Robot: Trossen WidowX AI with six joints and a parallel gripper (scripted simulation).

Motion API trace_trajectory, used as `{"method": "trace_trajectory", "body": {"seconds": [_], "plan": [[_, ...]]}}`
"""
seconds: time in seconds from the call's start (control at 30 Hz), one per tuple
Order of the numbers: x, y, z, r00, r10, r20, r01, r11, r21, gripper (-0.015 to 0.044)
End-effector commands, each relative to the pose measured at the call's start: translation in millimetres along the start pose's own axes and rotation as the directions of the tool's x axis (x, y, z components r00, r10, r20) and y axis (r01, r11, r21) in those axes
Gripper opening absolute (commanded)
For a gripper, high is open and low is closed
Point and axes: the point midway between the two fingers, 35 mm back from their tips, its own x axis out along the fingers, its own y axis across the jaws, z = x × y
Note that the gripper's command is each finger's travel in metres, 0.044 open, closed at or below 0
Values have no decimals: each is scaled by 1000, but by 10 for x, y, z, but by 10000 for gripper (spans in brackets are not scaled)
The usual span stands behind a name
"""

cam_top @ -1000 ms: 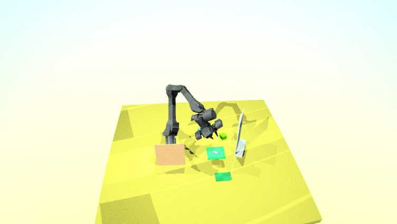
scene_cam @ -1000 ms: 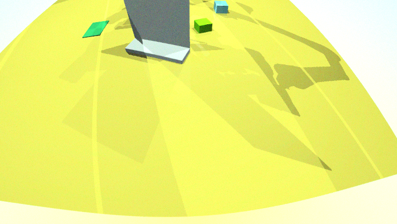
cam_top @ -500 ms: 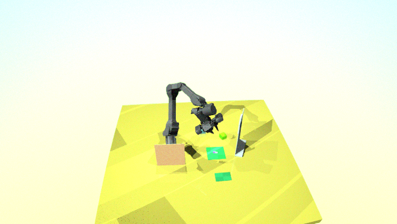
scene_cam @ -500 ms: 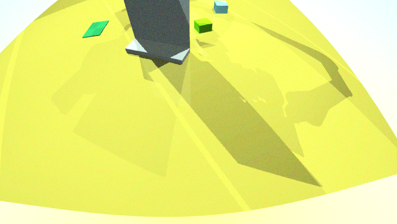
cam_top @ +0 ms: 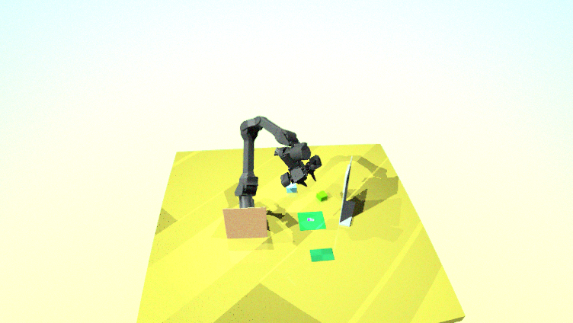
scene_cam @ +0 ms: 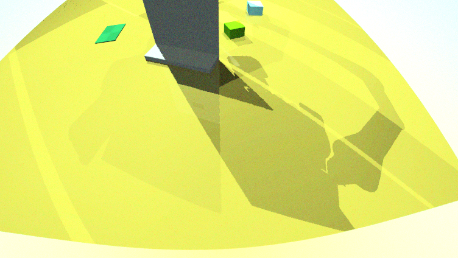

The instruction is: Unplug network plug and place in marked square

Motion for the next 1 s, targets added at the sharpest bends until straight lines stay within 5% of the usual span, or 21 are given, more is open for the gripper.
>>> {"method": "trace_trajectory", "body": {"seconds": [0.0, 0.2, 0.97], "plan": [[-13, 13, -11, 1000, 2, -6, -2, 1000, -4, 287], [-13, 13, -11, 1000, 2, -6, -2, 1000, -4, 440], [-13, 13, -11, 1000, 2, -6, -2, 1000, -4, 440]]}}
